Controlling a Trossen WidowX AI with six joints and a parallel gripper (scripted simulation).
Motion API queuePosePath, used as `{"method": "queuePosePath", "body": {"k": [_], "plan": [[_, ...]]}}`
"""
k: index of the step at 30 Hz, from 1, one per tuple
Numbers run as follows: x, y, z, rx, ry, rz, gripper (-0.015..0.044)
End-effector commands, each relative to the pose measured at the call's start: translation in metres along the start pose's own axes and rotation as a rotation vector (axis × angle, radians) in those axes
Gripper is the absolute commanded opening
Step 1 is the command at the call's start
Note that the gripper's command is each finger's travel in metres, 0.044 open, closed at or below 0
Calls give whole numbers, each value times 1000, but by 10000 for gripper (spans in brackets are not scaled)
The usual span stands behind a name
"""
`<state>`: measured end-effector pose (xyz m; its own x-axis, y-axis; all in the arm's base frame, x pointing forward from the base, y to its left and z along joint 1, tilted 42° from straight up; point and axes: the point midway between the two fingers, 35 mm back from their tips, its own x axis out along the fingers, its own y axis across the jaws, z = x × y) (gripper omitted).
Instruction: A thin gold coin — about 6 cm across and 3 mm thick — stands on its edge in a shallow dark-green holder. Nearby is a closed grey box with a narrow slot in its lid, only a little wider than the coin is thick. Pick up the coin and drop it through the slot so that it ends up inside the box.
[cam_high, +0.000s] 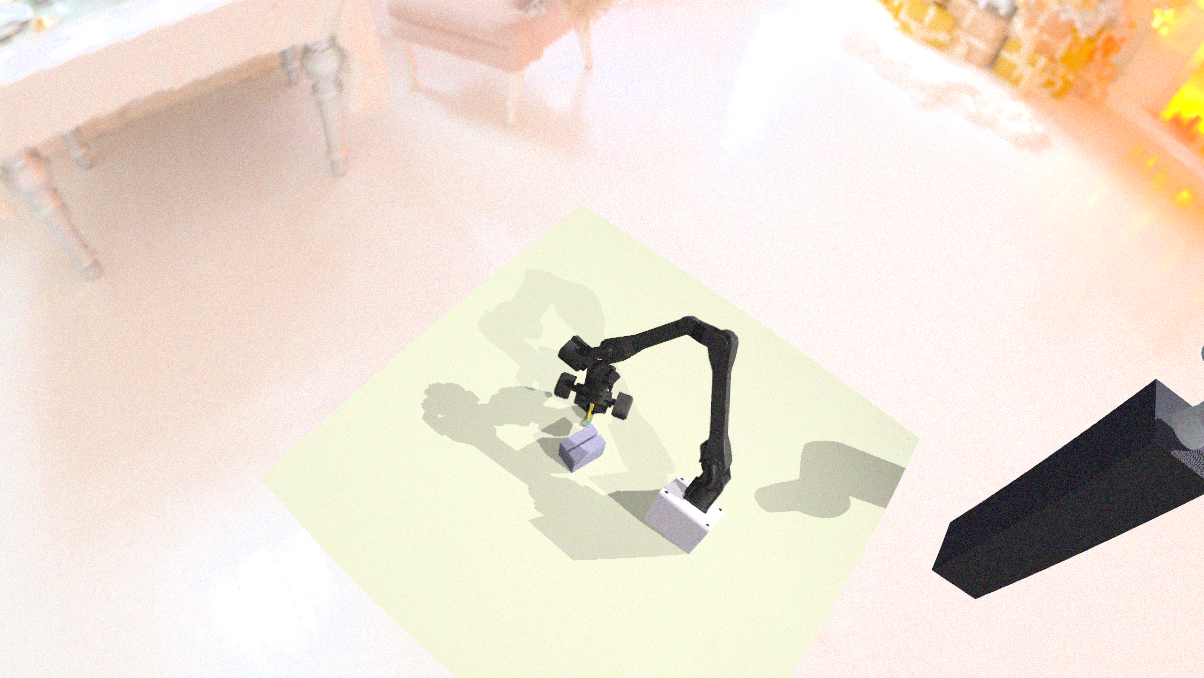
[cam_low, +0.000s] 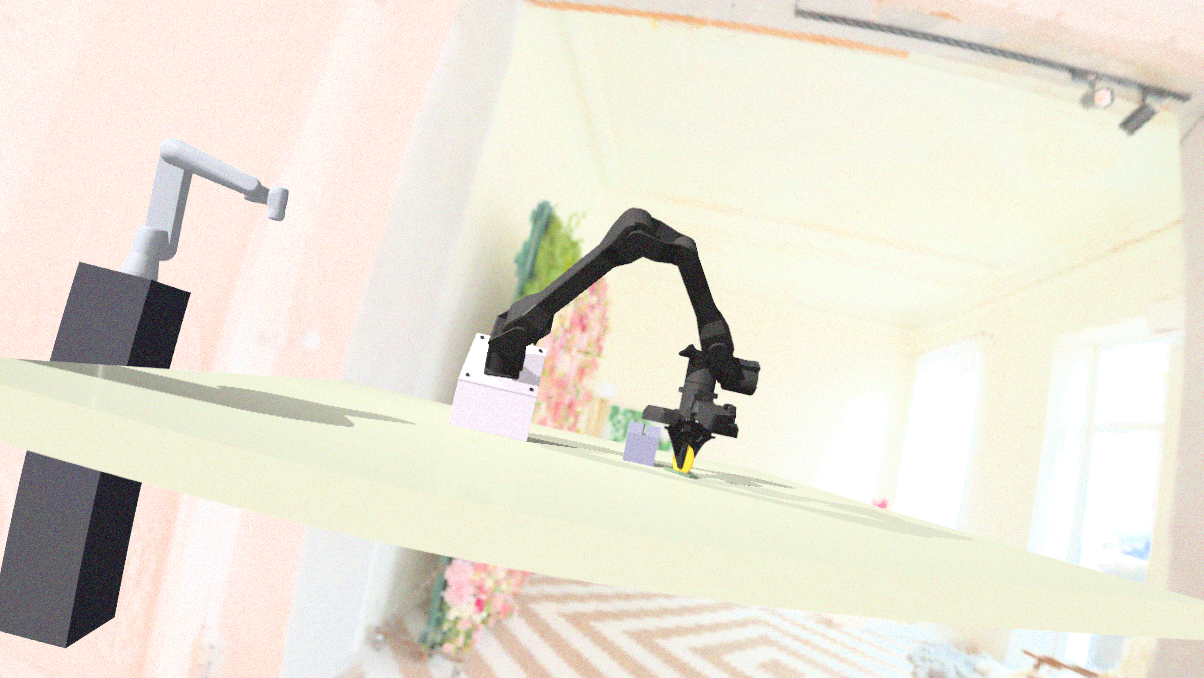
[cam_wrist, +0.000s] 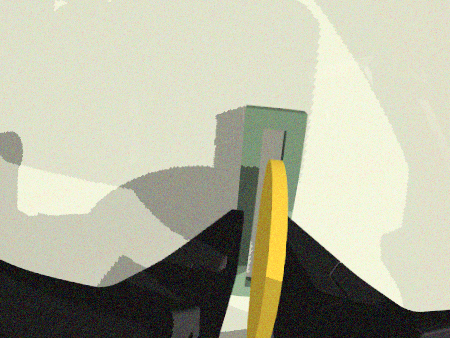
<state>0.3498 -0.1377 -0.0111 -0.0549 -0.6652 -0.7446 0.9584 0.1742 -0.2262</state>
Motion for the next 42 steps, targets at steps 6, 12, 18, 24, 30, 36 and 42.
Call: {"method": "queuePosePath", "body": {"k": [6, 12, 18, 24, 30, 36, 42], "plan": [[1, -2, -1, -10, -3, -7, 0], [-5, -1, -1, -10, -2, -6, 0], [-19, 1, -1, -10, 0, -5, 0], [-34, 3, -1, -10, 1, -4, 0], [-49, 3, -1, -10, 2, -4, 0], [-64, 3, -2, -11, 2, -4, 0], [-80, 2, -2, -11, 2, -4, 0]]}}
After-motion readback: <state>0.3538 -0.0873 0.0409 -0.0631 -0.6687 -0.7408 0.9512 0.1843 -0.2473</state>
